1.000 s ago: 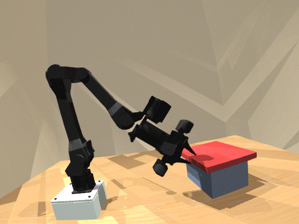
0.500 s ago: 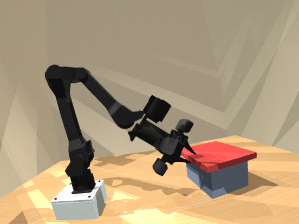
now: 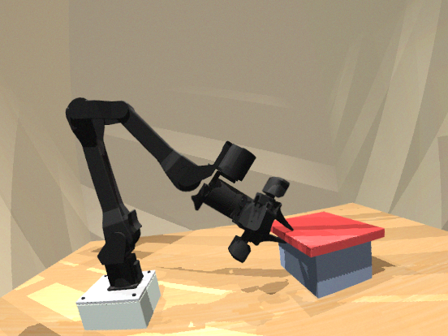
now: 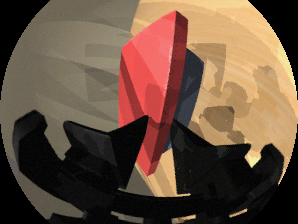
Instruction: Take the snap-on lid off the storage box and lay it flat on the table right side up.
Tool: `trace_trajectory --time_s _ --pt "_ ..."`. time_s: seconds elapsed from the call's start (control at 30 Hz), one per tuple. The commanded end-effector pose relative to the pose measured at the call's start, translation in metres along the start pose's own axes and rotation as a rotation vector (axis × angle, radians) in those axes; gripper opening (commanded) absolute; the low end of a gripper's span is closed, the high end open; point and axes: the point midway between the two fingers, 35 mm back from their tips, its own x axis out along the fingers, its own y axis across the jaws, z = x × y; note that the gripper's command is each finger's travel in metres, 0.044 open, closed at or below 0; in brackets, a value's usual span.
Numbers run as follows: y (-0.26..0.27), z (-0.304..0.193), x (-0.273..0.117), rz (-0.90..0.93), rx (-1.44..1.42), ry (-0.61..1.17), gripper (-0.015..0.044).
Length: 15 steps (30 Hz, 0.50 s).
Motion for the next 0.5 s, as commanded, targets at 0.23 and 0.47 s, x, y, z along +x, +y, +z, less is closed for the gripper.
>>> trace_trajectory --time_s 0.23,0.47 --pt "0.0027 0.0000 -0.0022 0.001 0.000 0.000 0.0000" --pt "0.0038 0.0000 -0.0032 0.002 0.000 0.000 0.0000"
